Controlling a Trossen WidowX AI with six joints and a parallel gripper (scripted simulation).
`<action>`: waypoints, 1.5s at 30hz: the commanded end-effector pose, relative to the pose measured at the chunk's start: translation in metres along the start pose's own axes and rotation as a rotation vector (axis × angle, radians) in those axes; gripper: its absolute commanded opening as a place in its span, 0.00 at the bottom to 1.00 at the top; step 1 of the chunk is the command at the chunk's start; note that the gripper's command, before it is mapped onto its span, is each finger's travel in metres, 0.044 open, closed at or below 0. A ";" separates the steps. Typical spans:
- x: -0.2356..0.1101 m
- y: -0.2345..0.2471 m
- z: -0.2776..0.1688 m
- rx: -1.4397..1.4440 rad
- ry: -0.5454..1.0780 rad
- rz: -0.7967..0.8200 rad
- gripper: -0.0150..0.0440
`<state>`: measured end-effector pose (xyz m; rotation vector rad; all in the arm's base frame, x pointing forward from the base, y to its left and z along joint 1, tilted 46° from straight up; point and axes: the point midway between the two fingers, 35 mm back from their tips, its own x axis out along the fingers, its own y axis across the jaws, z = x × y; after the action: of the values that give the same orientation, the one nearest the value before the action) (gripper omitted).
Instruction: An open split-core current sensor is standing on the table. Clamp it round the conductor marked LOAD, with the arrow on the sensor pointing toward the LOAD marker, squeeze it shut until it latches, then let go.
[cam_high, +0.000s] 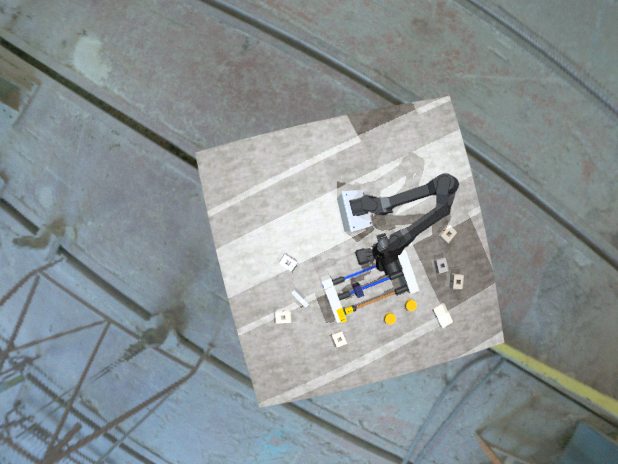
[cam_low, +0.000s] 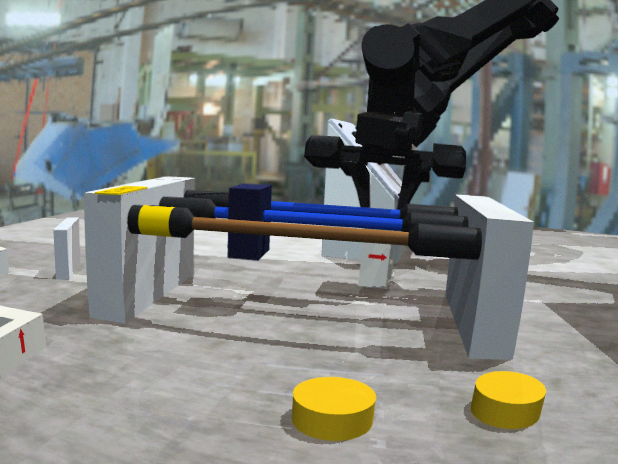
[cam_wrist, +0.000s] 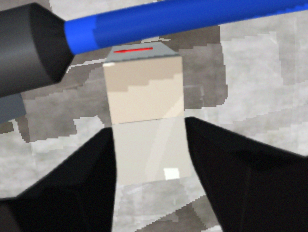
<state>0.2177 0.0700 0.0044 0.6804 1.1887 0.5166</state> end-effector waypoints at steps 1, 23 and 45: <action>-0.002 0.004 -0.013 0.013 0.007 -0.006 0.25; -0.005 0.016 -0.044 0.014 0.008 -0.005 0.25; -0.025 0.013 -0.040 0.005 0.008 -0.016 0.75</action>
<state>0.1721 0.0812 0.0125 0.6818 1.2106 0.5053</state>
